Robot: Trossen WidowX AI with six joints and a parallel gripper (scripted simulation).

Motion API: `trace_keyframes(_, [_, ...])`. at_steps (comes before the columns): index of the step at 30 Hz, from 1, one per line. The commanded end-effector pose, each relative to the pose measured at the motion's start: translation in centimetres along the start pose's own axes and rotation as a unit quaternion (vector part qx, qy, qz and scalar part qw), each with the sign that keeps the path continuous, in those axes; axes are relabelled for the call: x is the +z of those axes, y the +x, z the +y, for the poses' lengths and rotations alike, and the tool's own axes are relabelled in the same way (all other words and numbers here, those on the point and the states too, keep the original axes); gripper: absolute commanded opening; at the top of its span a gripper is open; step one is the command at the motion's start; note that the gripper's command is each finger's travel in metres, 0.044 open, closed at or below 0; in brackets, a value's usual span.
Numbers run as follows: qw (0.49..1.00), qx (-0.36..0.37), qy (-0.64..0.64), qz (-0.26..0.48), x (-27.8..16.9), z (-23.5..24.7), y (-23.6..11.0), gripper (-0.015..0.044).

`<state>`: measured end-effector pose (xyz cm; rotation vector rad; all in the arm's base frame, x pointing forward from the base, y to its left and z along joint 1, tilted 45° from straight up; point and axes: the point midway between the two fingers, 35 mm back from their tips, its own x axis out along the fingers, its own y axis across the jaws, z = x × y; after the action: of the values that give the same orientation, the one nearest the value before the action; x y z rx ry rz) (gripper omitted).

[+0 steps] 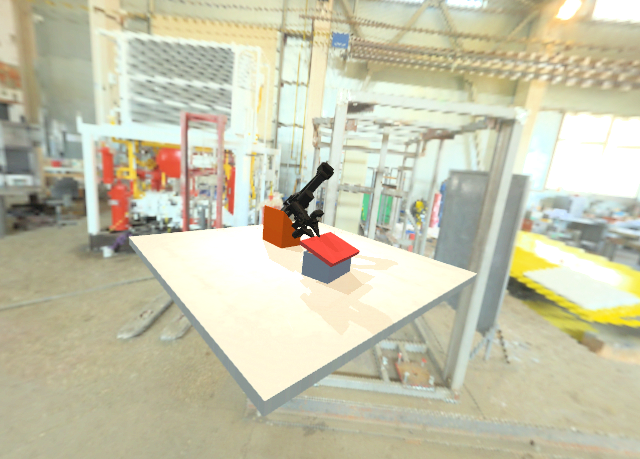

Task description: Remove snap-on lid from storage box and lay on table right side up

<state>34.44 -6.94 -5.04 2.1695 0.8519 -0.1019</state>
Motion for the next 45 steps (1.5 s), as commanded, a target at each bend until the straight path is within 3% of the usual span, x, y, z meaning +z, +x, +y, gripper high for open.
trace_keyframes(1, [1.0,0.007,-0.009,0.0,0.1,1.1,-0.3,0.0])
trace_keyframes(45, [1.0,0.006,-0.01,-0.001,0.0,6.5,-3.0,0.0])
